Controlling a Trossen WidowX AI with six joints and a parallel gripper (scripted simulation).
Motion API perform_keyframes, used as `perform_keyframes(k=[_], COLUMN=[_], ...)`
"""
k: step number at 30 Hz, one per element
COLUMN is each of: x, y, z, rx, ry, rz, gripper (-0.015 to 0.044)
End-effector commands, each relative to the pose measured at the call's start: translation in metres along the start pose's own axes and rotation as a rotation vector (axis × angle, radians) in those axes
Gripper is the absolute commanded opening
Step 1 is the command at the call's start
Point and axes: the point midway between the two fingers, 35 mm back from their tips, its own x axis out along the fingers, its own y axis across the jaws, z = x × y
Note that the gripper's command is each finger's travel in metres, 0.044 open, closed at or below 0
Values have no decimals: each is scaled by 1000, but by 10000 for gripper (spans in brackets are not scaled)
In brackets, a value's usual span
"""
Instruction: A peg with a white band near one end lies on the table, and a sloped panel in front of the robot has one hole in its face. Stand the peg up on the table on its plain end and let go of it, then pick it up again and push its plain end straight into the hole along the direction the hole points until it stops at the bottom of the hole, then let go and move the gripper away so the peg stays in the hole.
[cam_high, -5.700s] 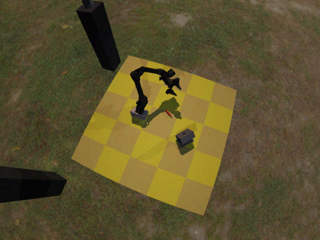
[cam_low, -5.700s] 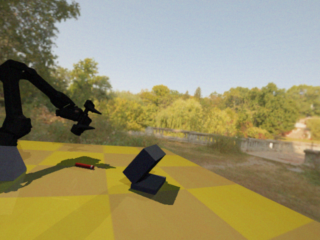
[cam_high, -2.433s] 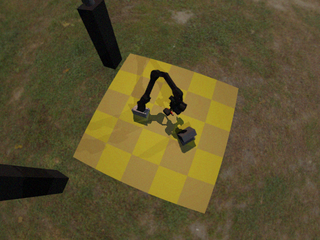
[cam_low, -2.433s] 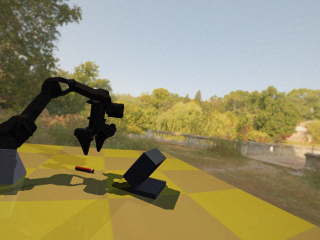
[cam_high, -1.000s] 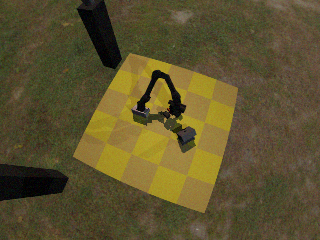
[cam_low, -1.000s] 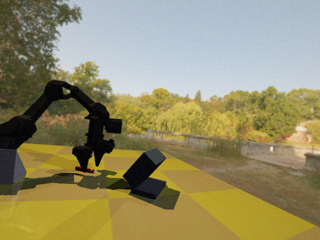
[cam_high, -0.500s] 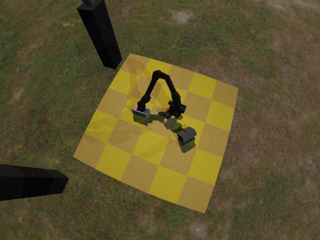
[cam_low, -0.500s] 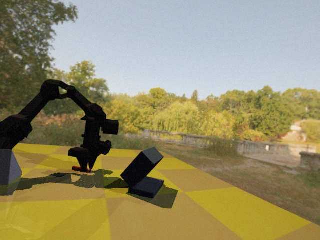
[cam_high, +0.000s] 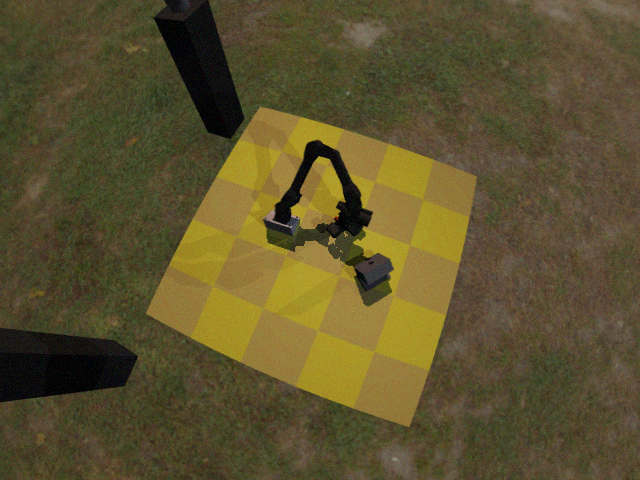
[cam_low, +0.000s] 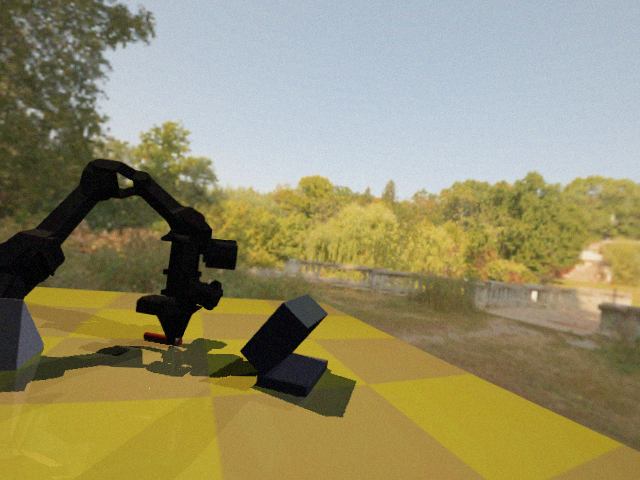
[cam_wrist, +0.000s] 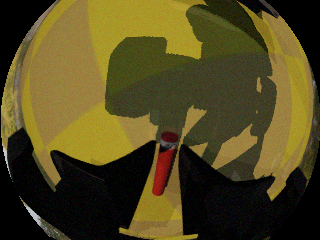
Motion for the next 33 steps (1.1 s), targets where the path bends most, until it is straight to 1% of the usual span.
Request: perform_keyframes(k=[1,6,13,33], x=[0,0,0,-12], y=[0,0,0,0], z=[0,0,0,-7], rx=[5,5,3,1], ry=[0,0,-6,-181], rz=[2,2,1,0], gripper=[83,51,51,51])
